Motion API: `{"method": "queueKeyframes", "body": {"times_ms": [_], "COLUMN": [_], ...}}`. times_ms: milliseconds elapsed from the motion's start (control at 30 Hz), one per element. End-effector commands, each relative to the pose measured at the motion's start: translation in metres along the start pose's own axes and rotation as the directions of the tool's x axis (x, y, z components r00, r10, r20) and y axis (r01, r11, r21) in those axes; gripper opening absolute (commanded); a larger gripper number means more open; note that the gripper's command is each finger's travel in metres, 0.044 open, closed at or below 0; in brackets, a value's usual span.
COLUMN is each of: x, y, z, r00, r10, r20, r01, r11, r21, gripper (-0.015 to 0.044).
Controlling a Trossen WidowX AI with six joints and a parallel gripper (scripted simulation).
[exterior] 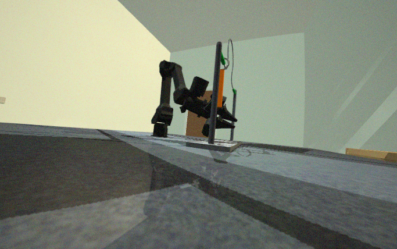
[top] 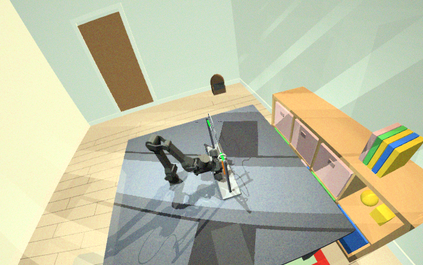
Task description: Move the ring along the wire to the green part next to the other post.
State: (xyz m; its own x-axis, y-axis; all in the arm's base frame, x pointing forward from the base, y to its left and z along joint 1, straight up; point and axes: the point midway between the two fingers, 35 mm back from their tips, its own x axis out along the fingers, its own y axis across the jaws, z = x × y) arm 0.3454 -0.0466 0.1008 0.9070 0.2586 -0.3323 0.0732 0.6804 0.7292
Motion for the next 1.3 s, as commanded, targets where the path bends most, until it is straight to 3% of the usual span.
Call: {"method": "queueKeyframes", "body": {"times_ms": [0,433,833,1267], "x": [-0.014,-0.083,-0.149,-0.132], "y": [-0.020,-0.070,-0.088,-0.065], "z": [0.008,0.026,0.014,0.048], "r00": [0.999,0.971,0.927,0.915], "r10": [0.012,0.049,0.050,0.069], "r20": [0.046,0.236,0.373,0.397], "r01": [-0.008,0.061,0.247,0.256], "r11": [0.996,0.898,0.667,0.661], "r21": [-0.091,-0.436,-0.703,-0.705], "gripper": [0.0160,0.0160,0.0160,0.0160]}}
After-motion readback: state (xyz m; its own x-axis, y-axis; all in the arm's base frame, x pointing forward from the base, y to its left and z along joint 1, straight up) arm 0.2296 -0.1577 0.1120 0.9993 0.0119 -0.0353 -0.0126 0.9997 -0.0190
